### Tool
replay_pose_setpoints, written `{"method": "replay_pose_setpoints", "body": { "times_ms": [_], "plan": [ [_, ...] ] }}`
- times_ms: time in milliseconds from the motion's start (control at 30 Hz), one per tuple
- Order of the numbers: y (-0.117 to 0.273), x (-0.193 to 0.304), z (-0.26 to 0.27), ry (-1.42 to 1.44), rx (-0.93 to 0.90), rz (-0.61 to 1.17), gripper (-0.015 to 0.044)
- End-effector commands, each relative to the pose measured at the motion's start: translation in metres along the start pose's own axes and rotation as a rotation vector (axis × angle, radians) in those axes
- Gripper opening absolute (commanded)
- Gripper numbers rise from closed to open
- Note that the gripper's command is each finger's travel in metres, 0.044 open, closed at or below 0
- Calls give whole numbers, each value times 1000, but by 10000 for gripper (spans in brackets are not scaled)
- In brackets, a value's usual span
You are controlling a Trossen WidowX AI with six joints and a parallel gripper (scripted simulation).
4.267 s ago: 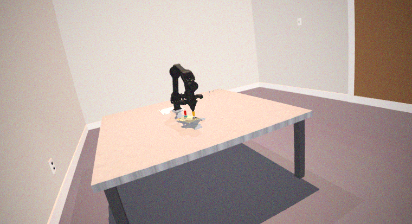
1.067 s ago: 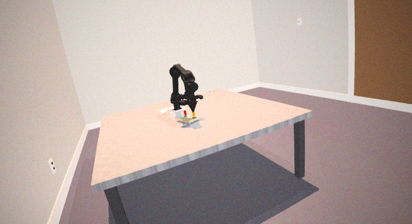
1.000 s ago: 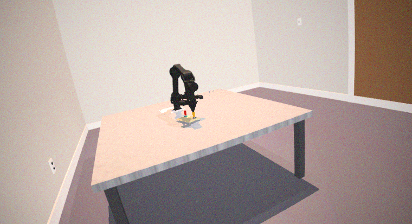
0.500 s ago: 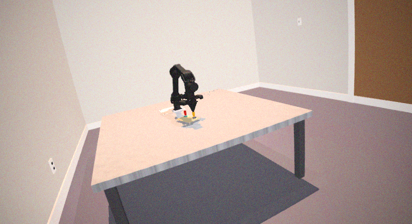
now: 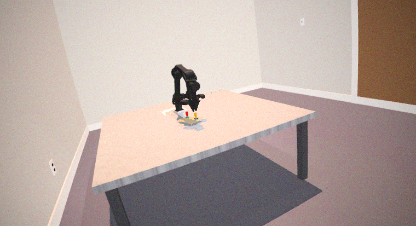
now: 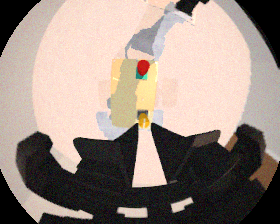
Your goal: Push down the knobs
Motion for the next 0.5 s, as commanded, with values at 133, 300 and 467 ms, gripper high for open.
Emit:
{"method": "replay_pose_setpoints", "body": {
  "times_ms": [133, 300, 467],
  "plan": [
    [6, -15, -3, 0, 0, -1, 289],
    [23, -69, -16, -1, 2, -4, 420],
    [28, -126, -34, -2, 3, -8, 440]
  ]
}}
Point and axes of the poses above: the point midway between the two fingers, 35 mm back from their tips, its own y axis back along the fingers, its own z axis across the jaws, x = y × z, the point moved 3 cm from there along y, back along the fingers, and after that the axes turned 1 degree about y, right-handed, at the moved point
